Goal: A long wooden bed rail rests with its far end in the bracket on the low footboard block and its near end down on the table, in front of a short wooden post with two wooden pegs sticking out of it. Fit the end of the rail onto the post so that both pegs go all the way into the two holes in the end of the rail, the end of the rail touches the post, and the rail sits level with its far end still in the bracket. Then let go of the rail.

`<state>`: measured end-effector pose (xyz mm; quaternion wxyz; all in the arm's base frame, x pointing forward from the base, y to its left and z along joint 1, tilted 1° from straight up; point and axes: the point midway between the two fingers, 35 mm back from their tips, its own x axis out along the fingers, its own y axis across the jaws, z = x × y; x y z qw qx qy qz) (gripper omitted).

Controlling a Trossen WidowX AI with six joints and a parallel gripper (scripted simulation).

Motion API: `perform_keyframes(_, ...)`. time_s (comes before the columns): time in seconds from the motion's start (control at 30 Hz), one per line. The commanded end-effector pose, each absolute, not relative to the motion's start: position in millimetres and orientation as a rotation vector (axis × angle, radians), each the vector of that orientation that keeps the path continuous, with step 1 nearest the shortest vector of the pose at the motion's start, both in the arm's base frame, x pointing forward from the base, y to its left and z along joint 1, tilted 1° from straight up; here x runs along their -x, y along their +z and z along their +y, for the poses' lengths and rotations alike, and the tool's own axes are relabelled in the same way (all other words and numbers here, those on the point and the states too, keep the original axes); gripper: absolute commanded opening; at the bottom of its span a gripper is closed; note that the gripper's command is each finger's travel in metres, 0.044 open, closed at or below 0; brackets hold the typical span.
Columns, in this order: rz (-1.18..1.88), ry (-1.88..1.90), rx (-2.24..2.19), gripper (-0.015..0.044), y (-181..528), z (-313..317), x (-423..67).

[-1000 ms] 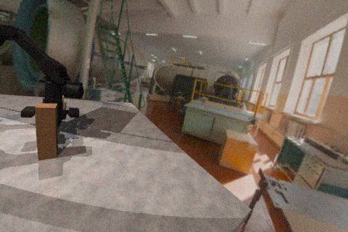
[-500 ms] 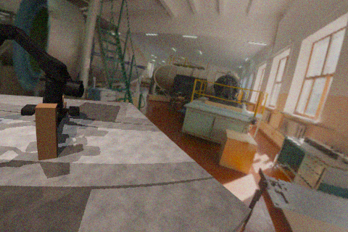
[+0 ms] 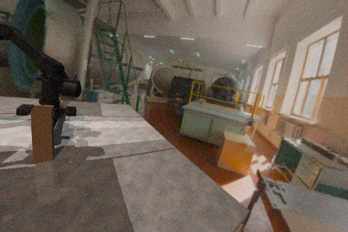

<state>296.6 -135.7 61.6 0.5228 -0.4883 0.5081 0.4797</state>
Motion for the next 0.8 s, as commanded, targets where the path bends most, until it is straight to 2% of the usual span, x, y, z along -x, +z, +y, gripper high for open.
perform_keyframes(0.0,1.203,1.137,1.176,0.0,69.2,-135.4,-298.9)
perform_keyframes(0.77,1.203,1.137,1.176,0.0,79.9,-135.5,-298.5)
